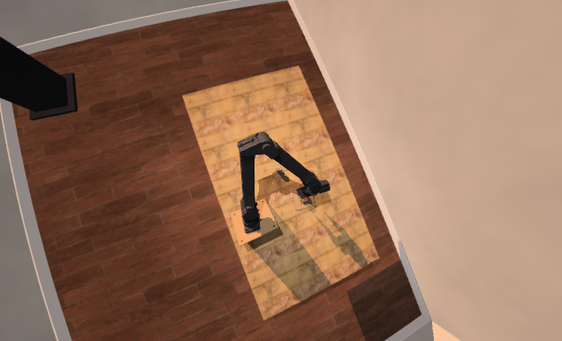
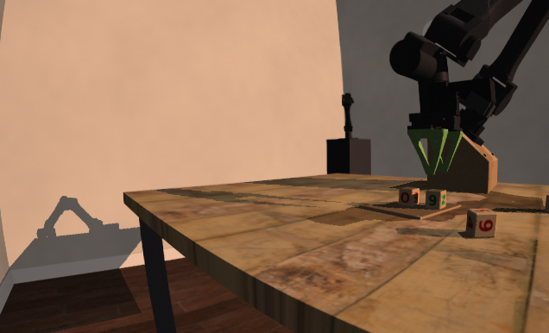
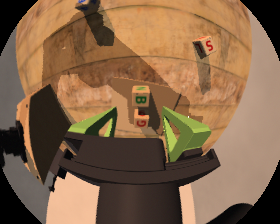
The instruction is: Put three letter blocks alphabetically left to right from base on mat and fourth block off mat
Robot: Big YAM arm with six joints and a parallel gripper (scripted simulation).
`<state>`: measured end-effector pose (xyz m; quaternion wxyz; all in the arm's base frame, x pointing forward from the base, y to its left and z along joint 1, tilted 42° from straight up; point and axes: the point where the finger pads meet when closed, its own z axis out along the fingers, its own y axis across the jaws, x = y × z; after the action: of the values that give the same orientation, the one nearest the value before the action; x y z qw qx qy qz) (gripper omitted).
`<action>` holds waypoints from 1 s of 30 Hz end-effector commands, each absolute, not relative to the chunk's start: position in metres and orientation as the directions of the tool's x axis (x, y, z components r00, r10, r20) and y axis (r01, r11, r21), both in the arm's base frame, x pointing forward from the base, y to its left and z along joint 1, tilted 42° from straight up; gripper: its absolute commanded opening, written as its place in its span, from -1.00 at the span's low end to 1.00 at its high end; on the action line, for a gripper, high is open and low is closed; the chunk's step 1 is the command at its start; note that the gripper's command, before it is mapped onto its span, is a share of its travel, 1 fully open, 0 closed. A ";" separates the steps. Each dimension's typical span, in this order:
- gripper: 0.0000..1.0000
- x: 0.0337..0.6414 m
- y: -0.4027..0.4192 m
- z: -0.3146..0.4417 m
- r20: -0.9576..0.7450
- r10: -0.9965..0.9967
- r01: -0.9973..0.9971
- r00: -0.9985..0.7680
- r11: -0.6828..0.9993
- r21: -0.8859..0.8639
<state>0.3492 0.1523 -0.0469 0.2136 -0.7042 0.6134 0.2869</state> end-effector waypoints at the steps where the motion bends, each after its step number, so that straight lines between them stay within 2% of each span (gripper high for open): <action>1: 0.40 0.379 0.140 -0.023 -0.665 -0.737 -0.989 0.122 -0.146 -0.019; 19: 0.40 0.378 0.129 -0.010 -0.665 -0.737 -0.987 0.124 -0.161 -0.005; 20: 1.00 0.379 0.129 -0.010 -0.664 -0.736 -0.987 0.127 -0.161 -0.010; 30: 1.00 0.379 0.129 -0.010 -0.664 -0.737 -0.987 0.125 -0.160 -0.009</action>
<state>0.3563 0.1315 -0.0213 0.2169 -0.7068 0.6101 0.2848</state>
